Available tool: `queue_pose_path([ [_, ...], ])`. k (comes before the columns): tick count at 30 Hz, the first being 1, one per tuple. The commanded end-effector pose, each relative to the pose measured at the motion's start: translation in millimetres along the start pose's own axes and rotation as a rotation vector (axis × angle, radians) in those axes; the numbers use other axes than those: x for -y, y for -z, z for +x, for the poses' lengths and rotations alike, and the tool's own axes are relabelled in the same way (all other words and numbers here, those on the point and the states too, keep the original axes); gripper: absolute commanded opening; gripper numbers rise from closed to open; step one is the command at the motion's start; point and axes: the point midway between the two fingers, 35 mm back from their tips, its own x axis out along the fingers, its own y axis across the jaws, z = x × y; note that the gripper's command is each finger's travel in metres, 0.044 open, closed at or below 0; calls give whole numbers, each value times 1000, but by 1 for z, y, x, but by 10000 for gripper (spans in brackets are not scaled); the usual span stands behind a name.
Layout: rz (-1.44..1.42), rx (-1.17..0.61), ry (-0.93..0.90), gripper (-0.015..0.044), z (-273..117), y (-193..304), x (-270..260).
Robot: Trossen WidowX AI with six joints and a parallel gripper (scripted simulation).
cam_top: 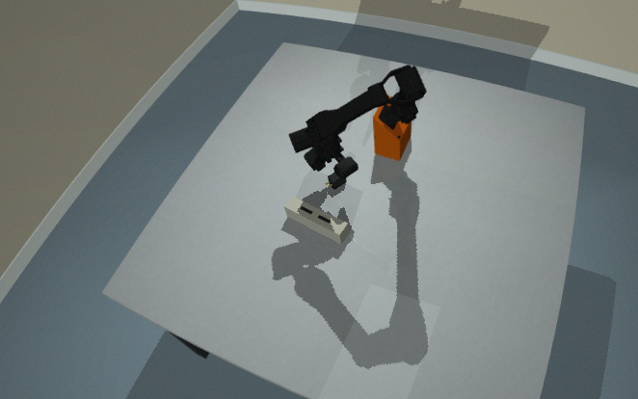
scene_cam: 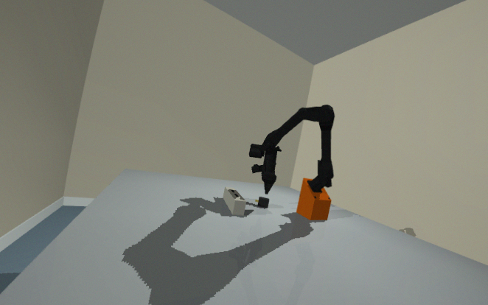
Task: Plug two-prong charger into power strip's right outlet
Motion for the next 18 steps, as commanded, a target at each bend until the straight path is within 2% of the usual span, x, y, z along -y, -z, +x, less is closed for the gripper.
queue_pose_path([
  [1, -5, -4, -14, 440, 5, 1, 1],
  [18, -5, -4, -14, 440, 28, -1, 2],
])
